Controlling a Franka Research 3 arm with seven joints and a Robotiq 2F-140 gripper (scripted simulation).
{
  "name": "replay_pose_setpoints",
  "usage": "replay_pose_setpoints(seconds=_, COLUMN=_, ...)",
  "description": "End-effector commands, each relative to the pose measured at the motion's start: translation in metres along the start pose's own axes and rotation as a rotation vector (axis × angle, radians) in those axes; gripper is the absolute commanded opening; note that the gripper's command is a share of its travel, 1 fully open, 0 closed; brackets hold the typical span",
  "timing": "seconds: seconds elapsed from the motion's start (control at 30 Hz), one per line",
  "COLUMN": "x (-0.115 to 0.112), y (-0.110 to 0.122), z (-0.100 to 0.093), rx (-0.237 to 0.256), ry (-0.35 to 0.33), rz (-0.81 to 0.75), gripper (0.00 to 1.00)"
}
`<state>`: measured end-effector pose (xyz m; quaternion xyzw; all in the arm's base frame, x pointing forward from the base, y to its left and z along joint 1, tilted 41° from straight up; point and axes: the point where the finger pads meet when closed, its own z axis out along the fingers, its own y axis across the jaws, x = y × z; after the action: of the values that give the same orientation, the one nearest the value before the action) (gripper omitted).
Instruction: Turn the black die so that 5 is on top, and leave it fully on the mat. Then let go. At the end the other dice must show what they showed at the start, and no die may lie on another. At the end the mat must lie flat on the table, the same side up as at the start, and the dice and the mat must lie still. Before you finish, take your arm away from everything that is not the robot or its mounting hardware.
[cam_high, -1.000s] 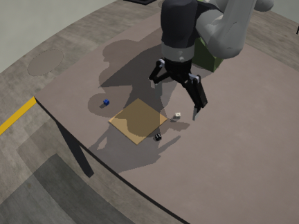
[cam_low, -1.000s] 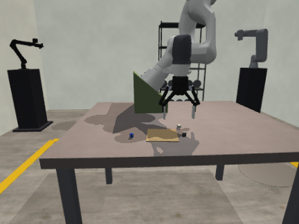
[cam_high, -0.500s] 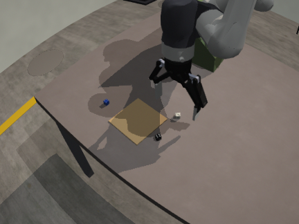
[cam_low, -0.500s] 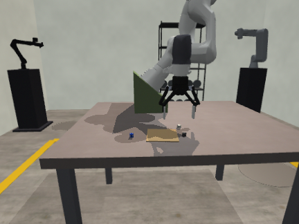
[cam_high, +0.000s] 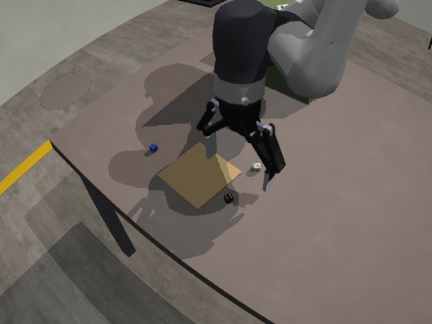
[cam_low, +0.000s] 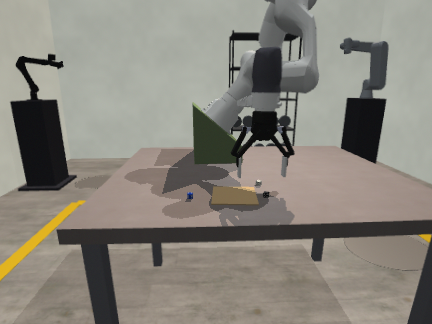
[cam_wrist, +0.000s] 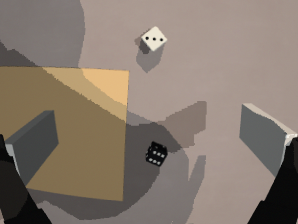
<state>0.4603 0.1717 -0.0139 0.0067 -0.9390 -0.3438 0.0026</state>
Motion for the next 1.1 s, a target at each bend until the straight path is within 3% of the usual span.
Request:
replay_pose_setpoints(seconds=0.0, x=-0.02, y=0.002, z=0.002, rx=-0.007, ry=0.017, rz=0.03, gripper=1.0)
replay_pose_setpoints(seconds=0.23, x=-0.048, y=0.002, z=0.002, rx=-0.007, ry=0.017, rz=0.03, gripper=1.0)
replay_pose_setpoints(seconds=1.07, x=-0.048, y=0.002, z=0.002, rx=-0.007, ry=0.017, rz=0.03, gripper=1.0)
